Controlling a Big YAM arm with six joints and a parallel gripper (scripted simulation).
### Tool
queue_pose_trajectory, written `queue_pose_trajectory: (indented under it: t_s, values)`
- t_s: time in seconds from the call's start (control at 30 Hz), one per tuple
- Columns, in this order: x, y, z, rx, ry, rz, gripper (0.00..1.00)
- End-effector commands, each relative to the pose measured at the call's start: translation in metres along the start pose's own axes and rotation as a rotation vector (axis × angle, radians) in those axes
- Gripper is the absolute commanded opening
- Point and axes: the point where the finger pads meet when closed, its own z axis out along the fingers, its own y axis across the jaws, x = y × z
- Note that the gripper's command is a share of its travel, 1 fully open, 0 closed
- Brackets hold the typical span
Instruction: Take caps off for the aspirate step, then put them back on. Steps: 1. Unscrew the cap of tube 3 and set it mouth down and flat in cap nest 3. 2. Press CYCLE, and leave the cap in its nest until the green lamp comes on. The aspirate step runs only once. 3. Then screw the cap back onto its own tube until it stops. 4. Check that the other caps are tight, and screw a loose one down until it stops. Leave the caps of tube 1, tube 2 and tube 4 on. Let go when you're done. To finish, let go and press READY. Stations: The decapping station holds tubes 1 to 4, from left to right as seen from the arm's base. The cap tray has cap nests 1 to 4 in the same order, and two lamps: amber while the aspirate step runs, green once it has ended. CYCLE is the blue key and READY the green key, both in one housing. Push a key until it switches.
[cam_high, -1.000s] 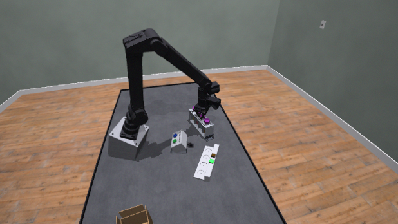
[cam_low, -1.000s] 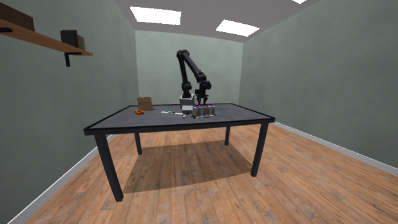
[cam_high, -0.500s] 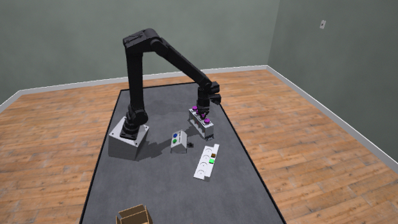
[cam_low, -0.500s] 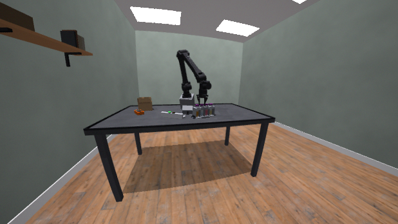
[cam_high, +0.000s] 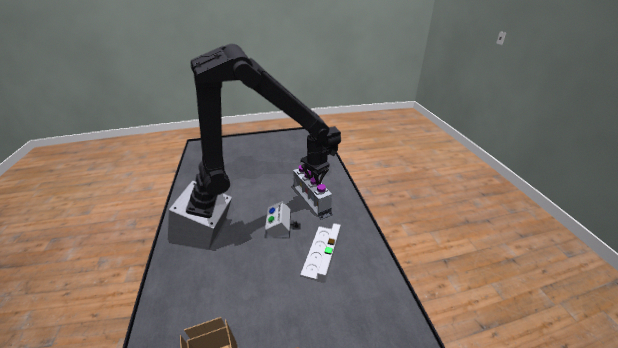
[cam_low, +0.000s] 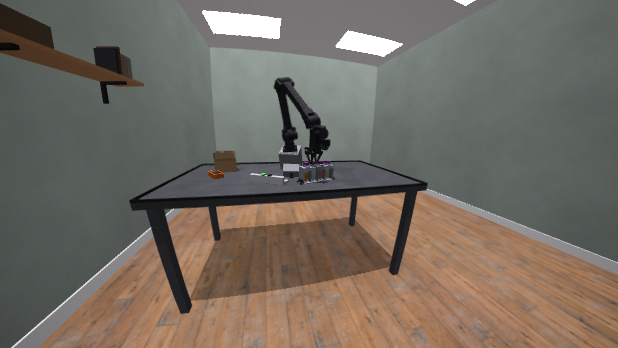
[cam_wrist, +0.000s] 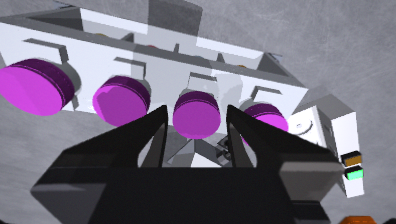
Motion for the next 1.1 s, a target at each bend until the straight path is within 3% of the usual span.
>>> queue_pose_trajectory:
  t_s: [0.0,0.13,0.2,0.23,0.4,0.67,0.7,1.07]
  values:
    - [-0.002,0.007,-0.007,-0.011,-0.01,-0.278,0.49]
    - [-0.001,0.008,-0.007,-0.011,-0.01,-0.448,0.49]
    - [-0.001,0.008,-0.007,-0.011,-0.01,-0.448,0.49]
    - [-0.001,0.008,-0.006,-0.012,-0.01,-0.555,0.49]
    - [0.0,0.008,-0.005,-0.012,-0.009,-0.773,0.49]
    - [0.0,0.007,-0.001,-0.01,-0.008,-0.777,0.49]
    - [-0.01,-0.001,-0.007,0.007,-0.024,-0.751,0.0]
    - [-0.01,-0.001,-0.007,0.007,-0.024,-0.751,0.0]
